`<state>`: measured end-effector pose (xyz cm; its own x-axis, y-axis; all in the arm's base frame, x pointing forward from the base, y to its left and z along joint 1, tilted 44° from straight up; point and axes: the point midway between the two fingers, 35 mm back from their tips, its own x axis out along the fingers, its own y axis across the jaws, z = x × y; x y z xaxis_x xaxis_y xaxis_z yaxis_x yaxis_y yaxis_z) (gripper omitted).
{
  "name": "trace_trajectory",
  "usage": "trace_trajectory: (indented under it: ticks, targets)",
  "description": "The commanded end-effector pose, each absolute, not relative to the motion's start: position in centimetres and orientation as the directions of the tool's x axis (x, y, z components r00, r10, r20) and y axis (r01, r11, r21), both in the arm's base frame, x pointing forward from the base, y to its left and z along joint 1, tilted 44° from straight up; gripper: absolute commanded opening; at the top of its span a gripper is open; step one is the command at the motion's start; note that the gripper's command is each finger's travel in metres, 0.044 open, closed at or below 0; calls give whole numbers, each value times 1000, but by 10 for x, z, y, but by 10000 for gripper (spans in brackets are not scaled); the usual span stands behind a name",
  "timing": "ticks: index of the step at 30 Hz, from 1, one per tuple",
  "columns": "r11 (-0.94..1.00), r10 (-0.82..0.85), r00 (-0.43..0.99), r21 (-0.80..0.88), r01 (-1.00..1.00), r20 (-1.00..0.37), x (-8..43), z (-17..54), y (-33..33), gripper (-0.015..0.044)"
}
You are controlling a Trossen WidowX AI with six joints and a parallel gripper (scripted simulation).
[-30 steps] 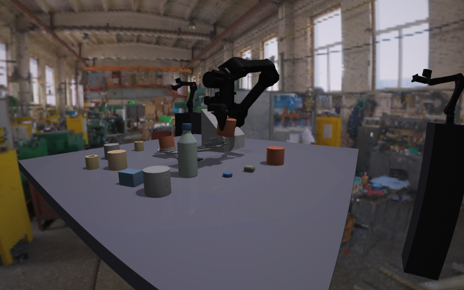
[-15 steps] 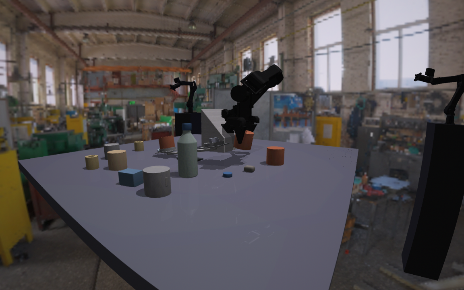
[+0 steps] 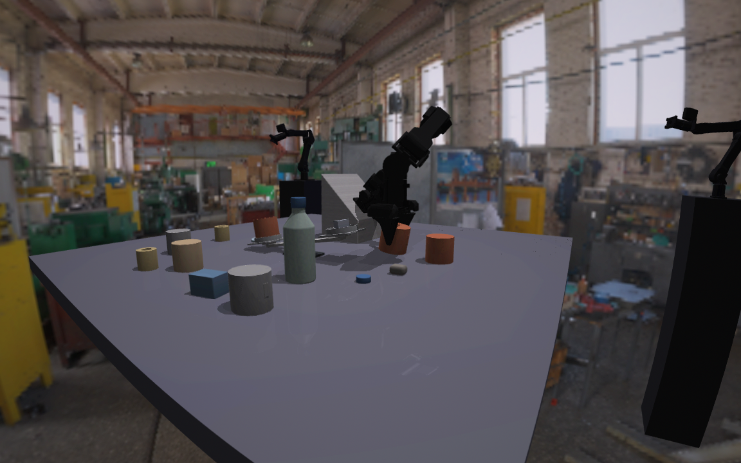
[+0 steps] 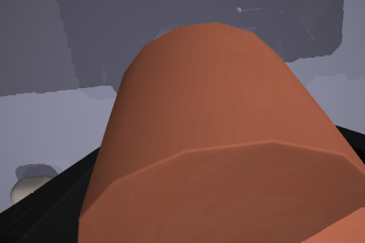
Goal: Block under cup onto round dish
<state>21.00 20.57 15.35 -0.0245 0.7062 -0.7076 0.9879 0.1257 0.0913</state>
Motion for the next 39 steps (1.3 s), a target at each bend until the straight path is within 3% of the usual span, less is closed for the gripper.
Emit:
trace_trajectory:
  ticks: [1, 18, 34, 39]
  targets:
    - [117, 702, -23, 83, 990, -712, 210, 146, 209, 0]
    - [116, 703, -23, 83, 990, -711, 210, 131, 224, 0]
    - [122, 708, -20, 94, 988, -706, 210, 140, 220, 420]
    - [117, 701, -23, 83, 990, -713, 211, 172, 183, 440]
